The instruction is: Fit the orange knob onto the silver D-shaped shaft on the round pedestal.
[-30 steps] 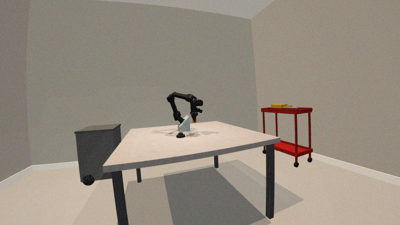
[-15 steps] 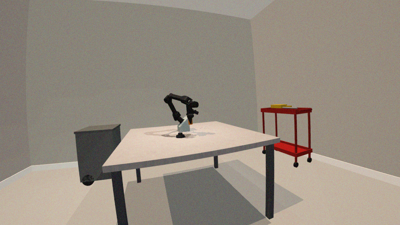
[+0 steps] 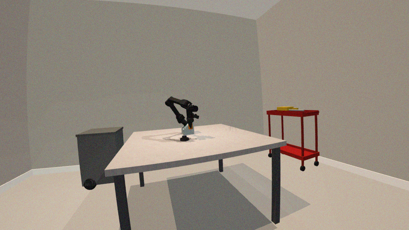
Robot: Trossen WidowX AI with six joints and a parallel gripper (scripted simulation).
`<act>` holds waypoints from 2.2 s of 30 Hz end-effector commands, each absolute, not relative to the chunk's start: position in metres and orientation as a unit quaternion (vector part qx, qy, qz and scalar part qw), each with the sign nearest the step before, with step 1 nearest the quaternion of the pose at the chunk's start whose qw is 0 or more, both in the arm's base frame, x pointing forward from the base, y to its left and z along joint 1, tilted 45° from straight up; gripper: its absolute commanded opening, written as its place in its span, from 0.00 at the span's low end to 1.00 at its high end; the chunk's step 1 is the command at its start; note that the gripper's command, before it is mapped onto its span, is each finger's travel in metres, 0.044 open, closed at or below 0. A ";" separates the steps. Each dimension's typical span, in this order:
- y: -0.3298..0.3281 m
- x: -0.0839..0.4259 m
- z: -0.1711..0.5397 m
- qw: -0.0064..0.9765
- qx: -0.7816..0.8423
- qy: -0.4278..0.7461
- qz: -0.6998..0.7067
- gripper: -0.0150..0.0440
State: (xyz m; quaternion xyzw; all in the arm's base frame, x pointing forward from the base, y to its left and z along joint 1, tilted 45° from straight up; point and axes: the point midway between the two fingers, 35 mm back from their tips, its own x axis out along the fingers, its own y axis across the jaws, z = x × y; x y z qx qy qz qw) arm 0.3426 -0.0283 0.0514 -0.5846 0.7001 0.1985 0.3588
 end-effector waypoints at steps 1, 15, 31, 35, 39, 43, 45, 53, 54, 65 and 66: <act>-0.040 0.343 0.059 0.357 -0.588 0.699 0.196 0.25; -0.078 0.338 0.080 0.351 -0.589 0.703 0.189 0.25; -0.089 0.337 0.087 0.420 -0.541 0.722 0.096 0.25; -0.090 0.338 0.087 0.453 -0.514 0.727 0.051 0.25; -0.090 0.338 0.087 0.475 -0.493 0.728 0.019 0.25; -0.089 0.338 0.087 0.500 -0.468 0.728 -0.018 0.25; -0.089 0.338 0.086 0.512 -0.455 0.728 -0.037 0.25; -0.087 0.337 0.085 0.556 -0.400 0.720 -0.112 0.25; -0.087 0.336 0.085 0.561 -0.392 0.718 -0.121 0.25; -0.088 0.337 0.085 0.610 -0.312 0.695 -0.218 0.25; -0.088 0.337 0.086 0.613 -0.305 0.692 -0.227 0.25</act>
